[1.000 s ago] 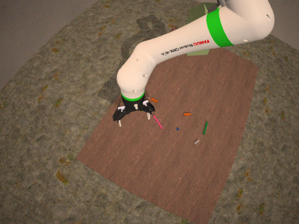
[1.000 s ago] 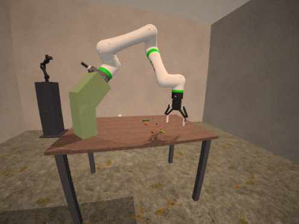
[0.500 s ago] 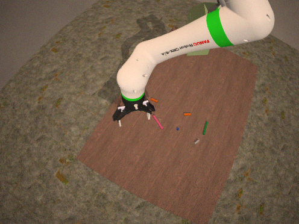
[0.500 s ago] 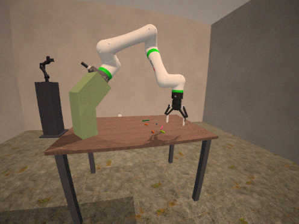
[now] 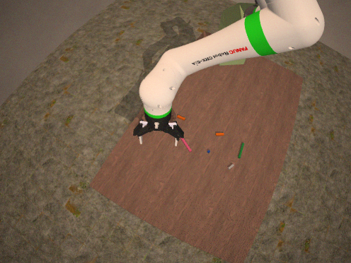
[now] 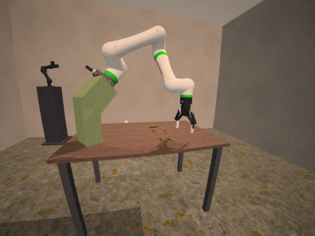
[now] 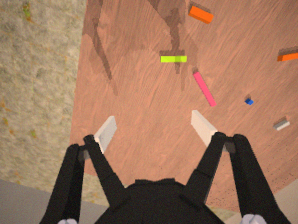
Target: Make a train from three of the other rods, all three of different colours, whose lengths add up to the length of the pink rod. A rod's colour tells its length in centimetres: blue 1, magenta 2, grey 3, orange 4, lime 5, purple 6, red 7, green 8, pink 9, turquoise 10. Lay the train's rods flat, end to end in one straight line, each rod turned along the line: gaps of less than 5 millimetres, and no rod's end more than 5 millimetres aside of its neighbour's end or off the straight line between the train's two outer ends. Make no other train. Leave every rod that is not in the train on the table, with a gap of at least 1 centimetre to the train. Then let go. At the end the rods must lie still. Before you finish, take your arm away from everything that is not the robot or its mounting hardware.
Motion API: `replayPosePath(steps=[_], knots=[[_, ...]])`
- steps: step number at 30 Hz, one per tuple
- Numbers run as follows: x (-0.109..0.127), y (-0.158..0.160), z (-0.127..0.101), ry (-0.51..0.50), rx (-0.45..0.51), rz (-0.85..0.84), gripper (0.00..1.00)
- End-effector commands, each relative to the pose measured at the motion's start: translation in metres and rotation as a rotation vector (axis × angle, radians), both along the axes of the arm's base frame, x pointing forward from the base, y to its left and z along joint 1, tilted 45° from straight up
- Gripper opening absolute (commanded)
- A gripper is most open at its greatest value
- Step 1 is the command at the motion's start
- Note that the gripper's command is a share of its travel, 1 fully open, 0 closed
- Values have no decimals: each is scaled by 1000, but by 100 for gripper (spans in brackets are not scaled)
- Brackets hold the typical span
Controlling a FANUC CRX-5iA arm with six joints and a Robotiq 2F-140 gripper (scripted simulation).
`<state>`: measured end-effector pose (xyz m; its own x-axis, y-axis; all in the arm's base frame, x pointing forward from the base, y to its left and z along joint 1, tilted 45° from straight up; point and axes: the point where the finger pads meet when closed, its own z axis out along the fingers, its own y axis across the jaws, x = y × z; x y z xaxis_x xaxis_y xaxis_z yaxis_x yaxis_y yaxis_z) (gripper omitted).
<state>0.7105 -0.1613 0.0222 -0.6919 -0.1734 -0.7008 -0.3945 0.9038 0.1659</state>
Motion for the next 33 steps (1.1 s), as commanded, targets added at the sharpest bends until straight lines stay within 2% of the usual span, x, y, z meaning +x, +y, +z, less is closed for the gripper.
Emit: replayPosePath(steps=[1,9,11,12,26,28,29,33], knots=[[0,2,1,79,97,-112,100],[0,6,3,170,238,-276,100],[0,6,3,170,238,-276,100],[0,7,4,204,289,-336,100],[-1,13,6,358,527,-613,100],[-1,13,6,358,527,-613,100],[-1,14,7,392,579,-674,100],[-1,16,8,433,641,-747,100]])
